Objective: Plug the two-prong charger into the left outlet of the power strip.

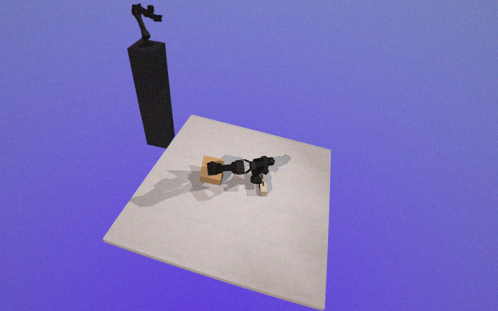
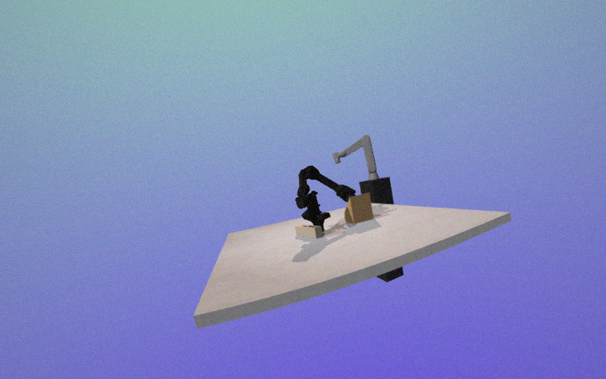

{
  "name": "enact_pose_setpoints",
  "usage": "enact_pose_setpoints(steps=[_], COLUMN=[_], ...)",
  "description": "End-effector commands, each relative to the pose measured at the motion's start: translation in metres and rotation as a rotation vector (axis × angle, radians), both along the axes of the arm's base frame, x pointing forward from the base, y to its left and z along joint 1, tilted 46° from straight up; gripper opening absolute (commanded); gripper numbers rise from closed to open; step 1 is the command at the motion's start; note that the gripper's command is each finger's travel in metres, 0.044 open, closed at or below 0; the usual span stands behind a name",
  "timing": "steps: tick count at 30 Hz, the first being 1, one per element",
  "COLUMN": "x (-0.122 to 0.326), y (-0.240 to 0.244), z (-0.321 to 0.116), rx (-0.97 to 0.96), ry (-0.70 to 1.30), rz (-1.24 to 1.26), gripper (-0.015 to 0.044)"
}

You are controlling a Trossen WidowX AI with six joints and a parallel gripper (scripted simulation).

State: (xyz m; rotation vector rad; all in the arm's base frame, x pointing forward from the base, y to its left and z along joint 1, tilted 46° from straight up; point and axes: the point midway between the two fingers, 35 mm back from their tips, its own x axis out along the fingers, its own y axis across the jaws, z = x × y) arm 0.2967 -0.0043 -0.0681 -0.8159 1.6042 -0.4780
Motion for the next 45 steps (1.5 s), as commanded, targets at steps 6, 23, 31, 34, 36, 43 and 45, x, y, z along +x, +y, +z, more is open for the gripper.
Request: enact_pose_setpoints(steps=[6, 23, 31, 34, 36, 43, 45], x=[0.004, 0.010, 0.013, 0.014, 0.015, 0.017, 0.018], y=[0.001, 0.002, 0.003, 0.003, 0.004, 0.005, 0.005], z=[0.000, -0.001, -0.001, -0.001, -0.001, -0.001, 0.000], rx=[0.000, 0.000, 0.000, 0.000, 0.000, 0.001, 0.001], ry=[-0.002, -0.002, -0.002, -0.002, -0.002, -0.002, -0.002], rz=[0.005, 0.005, 0.005, 0.005, 0.005, 0.005, 0.005], gripper=[0.0000, 0.0000, 0.0000, 0.0000, 0.0000, 0.0000, 0.0000])
